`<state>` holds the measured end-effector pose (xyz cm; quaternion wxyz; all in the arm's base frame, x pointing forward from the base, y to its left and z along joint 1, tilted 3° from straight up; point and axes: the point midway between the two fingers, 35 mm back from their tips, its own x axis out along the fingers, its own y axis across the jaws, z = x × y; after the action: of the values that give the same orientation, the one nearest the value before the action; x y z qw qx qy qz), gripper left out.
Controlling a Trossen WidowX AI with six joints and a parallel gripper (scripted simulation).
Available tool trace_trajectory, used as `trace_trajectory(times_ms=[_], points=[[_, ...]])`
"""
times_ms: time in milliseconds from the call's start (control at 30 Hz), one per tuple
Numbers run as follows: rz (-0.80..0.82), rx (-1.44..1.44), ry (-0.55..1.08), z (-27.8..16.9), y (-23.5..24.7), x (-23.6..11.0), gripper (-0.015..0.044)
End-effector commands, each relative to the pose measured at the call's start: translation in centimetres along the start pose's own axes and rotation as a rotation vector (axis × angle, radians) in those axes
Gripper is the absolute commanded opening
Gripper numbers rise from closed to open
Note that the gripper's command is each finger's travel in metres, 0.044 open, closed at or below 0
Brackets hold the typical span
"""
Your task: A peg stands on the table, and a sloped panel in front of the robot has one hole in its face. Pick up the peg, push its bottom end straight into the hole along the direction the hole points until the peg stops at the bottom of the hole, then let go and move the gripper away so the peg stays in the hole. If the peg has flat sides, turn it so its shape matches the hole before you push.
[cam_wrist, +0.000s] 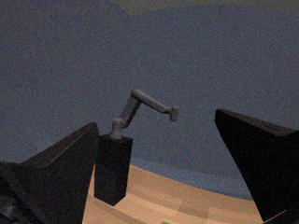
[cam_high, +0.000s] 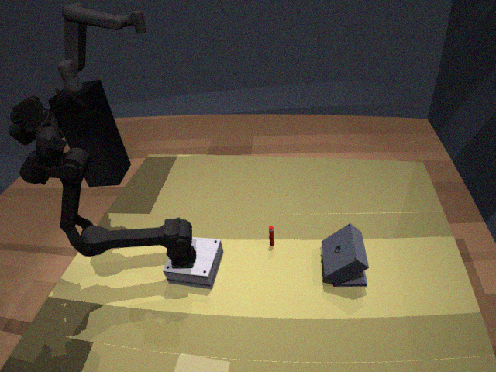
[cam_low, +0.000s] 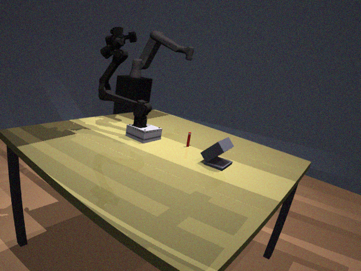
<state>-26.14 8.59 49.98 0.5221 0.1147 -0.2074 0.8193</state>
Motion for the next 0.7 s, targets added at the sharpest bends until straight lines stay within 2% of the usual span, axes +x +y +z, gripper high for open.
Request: trace_trajectory(times_ms=[0, 33, 667], points=[[-0.001, -0.001, -0.002, 0.0, -0.1, 0.0, 0.0426], [-0.005, -0.004, -0.007, 0.2, -0.3, 0.0, 0.0440], [-0.184, -0.147, -0.202, 5.0, -10.1, -1.4, 0.0440]])
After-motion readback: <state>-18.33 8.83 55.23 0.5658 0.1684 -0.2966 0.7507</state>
